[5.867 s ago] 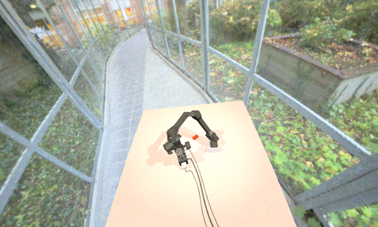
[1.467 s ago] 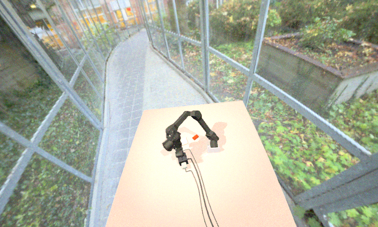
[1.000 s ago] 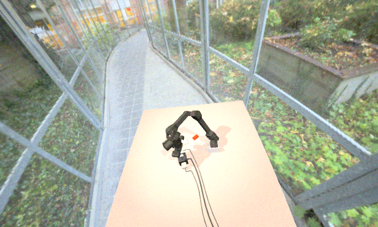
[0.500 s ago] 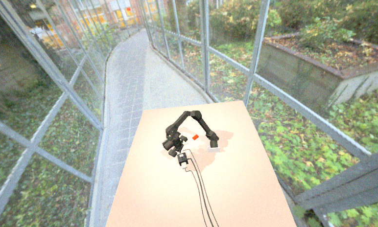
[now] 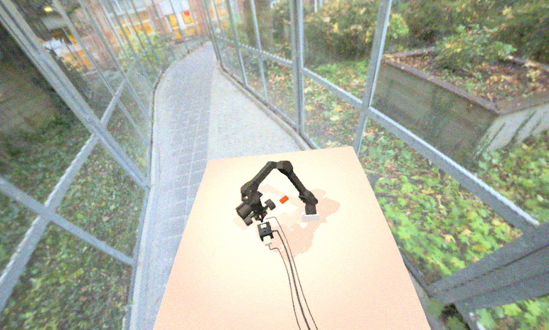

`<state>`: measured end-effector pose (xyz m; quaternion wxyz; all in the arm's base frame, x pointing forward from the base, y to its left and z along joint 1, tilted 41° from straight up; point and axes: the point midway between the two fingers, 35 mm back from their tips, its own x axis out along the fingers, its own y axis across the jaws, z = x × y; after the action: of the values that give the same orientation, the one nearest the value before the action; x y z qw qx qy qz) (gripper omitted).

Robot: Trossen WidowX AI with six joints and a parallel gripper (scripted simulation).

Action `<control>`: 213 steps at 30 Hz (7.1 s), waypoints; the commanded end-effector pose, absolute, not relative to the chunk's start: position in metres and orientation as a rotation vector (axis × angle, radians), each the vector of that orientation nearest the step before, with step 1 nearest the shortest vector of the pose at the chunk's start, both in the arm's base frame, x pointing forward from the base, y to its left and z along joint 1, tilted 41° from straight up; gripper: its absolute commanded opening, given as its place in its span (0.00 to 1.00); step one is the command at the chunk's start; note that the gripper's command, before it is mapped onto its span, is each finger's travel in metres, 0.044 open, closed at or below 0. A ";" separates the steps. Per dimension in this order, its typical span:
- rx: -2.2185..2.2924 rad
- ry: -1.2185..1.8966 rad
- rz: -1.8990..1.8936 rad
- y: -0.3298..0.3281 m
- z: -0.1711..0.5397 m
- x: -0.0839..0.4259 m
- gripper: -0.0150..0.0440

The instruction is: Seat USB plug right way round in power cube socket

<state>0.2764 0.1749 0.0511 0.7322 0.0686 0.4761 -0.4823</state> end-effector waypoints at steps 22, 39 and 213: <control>0.432 0.854 -1.239 0.175 0.051 0.276 0.25; 0.437 0.867 -1.234 0.175 0.049 0.276 0.25; 0.497 0.931 -1.224 0.166 0.029 0.277 0.25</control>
<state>0.2769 0.1667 0.0293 0.6894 0.2236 0.4158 -0.5494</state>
